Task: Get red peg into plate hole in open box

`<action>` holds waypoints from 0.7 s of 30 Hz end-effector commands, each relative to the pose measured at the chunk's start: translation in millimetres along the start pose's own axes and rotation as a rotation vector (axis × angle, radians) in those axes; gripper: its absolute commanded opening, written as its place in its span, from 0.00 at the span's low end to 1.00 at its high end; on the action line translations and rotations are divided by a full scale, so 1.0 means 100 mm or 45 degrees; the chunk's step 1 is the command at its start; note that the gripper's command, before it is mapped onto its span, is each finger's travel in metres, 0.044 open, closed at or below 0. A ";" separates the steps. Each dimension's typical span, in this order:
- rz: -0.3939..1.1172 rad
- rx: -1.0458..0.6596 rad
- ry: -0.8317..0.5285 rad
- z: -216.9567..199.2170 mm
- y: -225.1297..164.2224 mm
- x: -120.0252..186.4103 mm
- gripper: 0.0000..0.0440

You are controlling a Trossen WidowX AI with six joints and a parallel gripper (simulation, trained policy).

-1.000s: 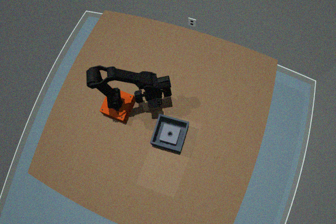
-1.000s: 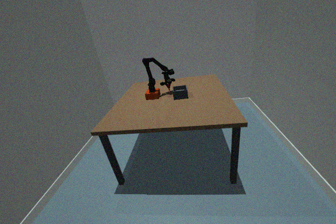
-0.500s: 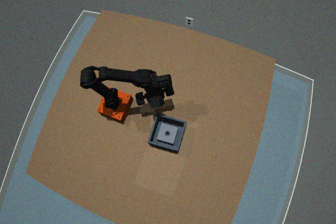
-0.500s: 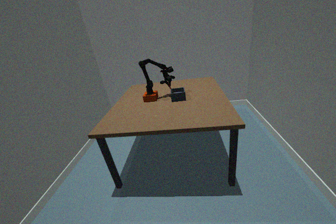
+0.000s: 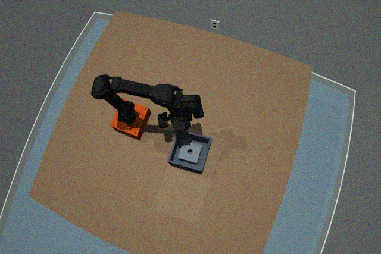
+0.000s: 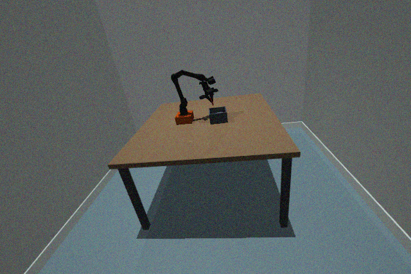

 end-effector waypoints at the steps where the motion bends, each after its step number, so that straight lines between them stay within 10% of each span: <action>1: -0.022 -0.023 -0.013 0.03 0.15 -0.02 0.00; 21: -0.025 -0.178 -0.063 0.09 0.78 -0.33 0.02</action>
Point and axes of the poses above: the point midway between the two fingers, 35 mm back from their tips, its own x axis back along the fingers, its own z axis across the jaws, y = z × x, the point moved 5 cm from there along x, back along the fingers, and after that the axes turned 12 degrees about -x, right-handed, at the moved point
